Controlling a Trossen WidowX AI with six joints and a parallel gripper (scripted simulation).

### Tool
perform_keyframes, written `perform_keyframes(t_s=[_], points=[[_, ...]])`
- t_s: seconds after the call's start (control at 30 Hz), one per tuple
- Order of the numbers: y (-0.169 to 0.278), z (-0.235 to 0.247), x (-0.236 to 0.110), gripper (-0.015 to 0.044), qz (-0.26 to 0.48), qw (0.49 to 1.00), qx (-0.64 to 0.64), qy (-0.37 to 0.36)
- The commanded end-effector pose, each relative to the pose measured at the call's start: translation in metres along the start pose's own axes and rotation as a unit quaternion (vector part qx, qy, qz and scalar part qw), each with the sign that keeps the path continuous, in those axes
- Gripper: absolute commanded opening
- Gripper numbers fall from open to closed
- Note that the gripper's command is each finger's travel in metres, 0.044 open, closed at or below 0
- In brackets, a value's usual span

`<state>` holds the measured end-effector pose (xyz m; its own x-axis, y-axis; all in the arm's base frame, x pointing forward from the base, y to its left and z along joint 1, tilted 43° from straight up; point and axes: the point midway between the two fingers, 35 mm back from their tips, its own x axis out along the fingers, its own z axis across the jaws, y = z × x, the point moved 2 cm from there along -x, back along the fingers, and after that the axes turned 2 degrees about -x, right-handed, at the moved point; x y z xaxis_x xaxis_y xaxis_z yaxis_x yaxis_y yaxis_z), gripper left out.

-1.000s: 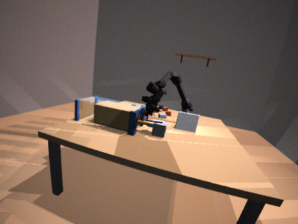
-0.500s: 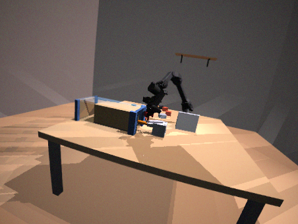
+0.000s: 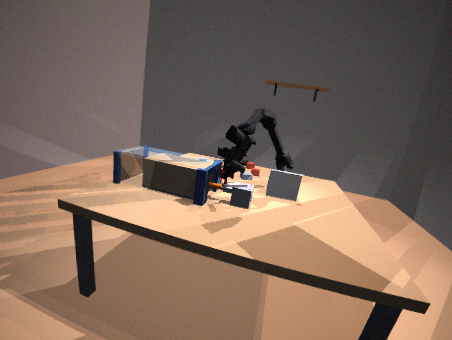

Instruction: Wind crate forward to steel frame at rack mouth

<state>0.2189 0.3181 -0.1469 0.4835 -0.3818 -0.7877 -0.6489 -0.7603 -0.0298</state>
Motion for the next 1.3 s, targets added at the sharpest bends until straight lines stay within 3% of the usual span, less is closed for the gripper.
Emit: perform_keyframes(t_s=[0.0,1.27], points=[[0.01,0.028,-0.009,0.0,0.003,1.0,-0.018,-0.025],[0.032,0.061,-0.021,0.0,0.003,0.999,-0.018,-0.027]])
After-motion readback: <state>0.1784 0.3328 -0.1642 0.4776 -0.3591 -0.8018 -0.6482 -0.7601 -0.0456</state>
